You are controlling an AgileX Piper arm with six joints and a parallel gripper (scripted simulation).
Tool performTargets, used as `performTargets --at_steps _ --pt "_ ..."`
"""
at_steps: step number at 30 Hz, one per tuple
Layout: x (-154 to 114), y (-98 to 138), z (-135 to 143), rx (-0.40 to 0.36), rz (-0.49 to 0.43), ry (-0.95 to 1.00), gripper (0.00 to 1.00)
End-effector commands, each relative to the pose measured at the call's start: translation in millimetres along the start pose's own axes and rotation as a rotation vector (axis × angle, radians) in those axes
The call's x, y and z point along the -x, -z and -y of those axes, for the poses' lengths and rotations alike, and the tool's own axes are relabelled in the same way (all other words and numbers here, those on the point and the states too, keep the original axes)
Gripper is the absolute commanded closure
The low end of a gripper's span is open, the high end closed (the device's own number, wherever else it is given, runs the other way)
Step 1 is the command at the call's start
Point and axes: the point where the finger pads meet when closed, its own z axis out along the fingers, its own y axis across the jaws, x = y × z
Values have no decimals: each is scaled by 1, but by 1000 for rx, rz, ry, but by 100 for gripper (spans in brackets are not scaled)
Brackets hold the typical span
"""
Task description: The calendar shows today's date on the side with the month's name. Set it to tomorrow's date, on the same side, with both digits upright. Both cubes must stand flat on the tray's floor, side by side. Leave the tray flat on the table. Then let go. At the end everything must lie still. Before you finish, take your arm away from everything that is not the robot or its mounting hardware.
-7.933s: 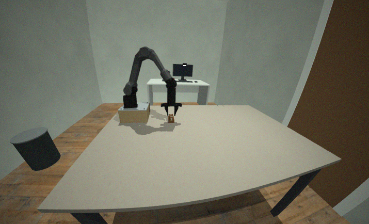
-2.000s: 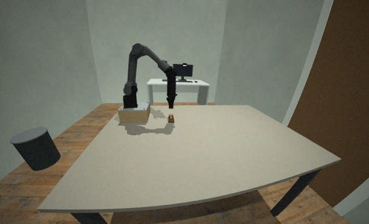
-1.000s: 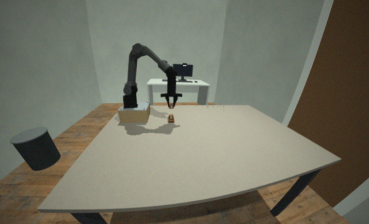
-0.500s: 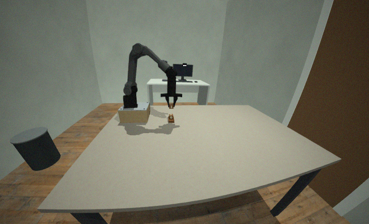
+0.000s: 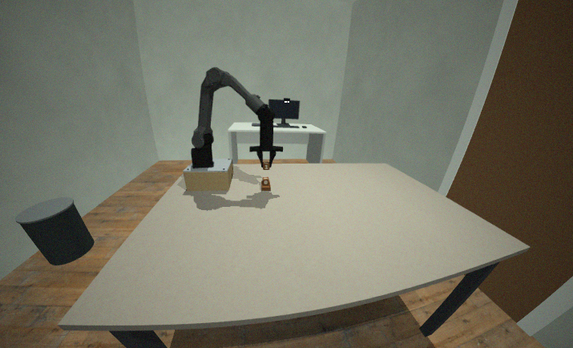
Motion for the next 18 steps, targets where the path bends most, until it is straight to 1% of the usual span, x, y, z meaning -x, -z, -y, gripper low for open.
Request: performTargets --at_steps 1,11,13,18 --pt "-1 -7 1 -4 -2 0 64" --pt "-1 -48 1 -4 -2 1 64" --pt "-1 -48 1 -4 -2 1 64" --pt "-1 -69 0 -4 -2 1 64"
